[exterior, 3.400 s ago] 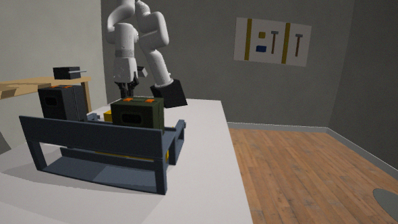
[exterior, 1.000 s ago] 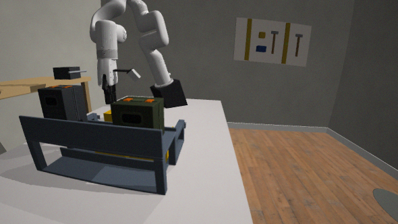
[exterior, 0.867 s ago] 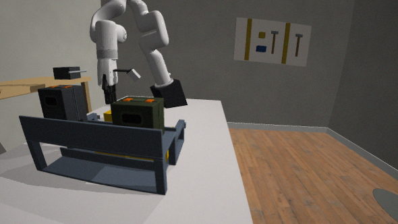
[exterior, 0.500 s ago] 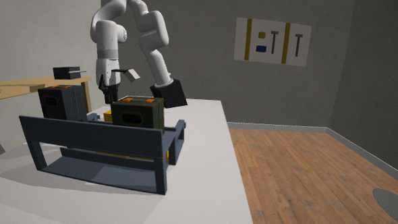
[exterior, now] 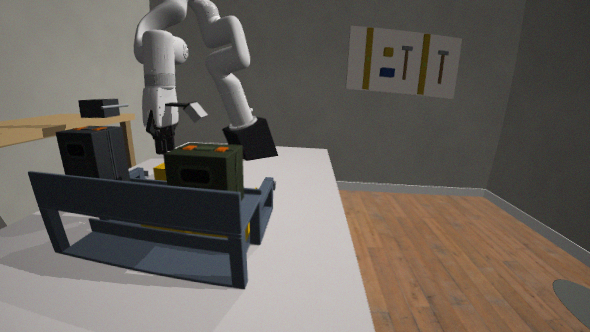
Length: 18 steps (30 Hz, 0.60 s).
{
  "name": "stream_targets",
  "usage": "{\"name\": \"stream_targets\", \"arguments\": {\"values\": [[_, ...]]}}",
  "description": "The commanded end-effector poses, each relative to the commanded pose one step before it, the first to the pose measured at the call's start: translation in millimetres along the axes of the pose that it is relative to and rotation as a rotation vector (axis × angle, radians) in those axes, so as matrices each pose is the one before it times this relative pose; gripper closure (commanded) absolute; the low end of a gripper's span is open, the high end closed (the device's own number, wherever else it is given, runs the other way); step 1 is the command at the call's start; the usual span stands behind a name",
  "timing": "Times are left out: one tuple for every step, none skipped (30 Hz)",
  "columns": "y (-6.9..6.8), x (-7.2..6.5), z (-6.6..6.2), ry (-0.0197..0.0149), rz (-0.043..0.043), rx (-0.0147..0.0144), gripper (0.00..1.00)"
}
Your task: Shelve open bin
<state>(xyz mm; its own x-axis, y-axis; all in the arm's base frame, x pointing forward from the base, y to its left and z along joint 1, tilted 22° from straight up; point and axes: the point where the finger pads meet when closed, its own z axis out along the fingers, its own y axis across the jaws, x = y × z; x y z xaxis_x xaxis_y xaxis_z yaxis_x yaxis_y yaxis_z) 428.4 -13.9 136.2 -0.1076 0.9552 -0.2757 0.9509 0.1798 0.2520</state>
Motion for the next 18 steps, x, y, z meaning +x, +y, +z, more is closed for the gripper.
{"name": "stream_targets", "arguments": {"values": [[1.37, -0.24, -1.05, -0.00021, 0.00044, -0.00354, 0.67], [0.00, 0.00, 0.00, 0.00000, 0.00000, 0.00000, 0.67], [0.00, 0.00, 0.00, 0.00000, 0.00000, 0.00000, 0.67], [0.00, 0.00, 0.00, 0.00000, 0.00000, 0.00000, 0.67], [0.00, 0.00, 0.00, 0.00000, 0.00000, 0.00000, 0.67], [0.00, 0.00, 0.00, 0.00000, 0.00000, 0.00000, 0.67], [0.00, 0.00, 0.00, 0.00000, 0.00000, 0.00000, 0.67], [-0.68, 0.33, -0.01, -0.00003, 0.00271, 0.00000, 0.67], [-0.68, 0.33, -0.01, -0.00003, 0.00271, 0.00000, 0.67], [-0.68, 0.32, -0.01, -0.00003, 0.00271, 0.00000, 0.67], [-0.68, 0.32, -0.01, -0.00003, 0.00271, 0.00000, 0.67], [-0.68, 0.32, -0.01, -0.00003, 0.00271, 0.00000, 0.67], [0.00, 0.00, 0.00, 0.00000, 0.00000, 0.00000, 0.67], [0.00, 0.00, 0.00, 0.00000, 0.00000, 0.00000, 0.67], [0.00, 0.00, 0.00, 0.00000, 0.00000, 0.00000, 0.67], [0.00, 0.00, 0.00, 0.00000, 0.00000, 0.00000, 0.67], [0.00, 0.00, 0.00, 0.00000, 0.00000, 0.00000, 0.67], [0.00, 0.00, 0.00, 0.00000, 0.00000, 0.00000, 0.67]]}}
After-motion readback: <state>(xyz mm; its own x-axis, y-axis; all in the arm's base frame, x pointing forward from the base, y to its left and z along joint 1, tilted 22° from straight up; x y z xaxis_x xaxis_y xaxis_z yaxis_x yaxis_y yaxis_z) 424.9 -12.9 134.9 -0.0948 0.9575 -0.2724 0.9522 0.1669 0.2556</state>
